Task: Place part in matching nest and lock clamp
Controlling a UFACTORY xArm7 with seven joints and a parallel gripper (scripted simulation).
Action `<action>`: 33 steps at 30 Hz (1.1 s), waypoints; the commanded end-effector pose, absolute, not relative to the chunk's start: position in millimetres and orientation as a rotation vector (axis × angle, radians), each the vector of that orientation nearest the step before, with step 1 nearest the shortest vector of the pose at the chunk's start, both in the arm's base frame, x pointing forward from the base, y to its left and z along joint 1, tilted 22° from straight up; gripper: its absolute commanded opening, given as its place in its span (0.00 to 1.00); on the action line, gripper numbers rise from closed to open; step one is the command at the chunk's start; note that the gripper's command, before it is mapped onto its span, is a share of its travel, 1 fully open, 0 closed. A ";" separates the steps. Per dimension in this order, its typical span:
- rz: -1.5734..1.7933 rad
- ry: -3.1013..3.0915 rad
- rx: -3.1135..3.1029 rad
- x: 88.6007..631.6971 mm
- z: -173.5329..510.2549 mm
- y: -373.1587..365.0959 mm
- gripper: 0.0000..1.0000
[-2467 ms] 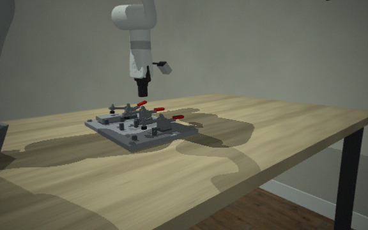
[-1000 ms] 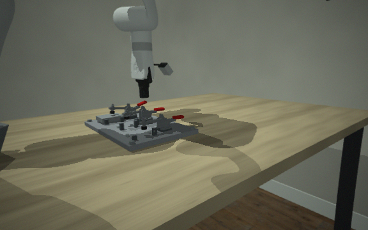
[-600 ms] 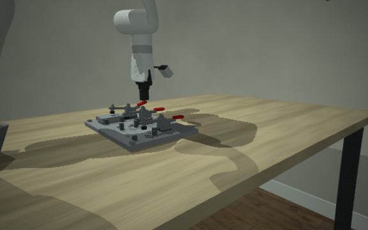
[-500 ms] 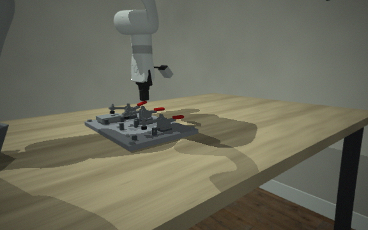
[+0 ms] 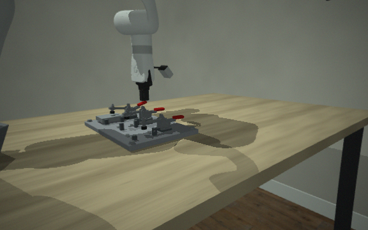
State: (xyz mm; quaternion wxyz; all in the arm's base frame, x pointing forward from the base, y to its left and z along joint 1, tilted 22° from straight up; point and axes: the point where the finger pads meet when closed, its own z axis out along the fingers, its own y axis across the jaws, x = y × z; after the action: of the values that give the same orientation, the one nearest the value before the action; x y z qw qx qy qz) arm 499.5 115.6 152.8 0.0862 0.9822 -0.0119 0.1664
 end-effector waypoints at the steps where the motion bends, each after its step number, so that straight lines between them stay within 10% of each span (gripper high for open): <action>1: 0.502 -0.034 2.927 500.9 153.8 116.5 0.00; 33: 0.502 -0.034 2.927 506.1 143.3 115.2 0.00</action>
State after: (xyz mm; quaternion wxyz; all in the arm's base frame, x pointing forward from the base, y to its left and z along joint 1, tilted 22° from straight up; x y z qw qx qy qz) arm 505.1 114.2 141.7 0.0862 0.9822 -0.0119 0.1664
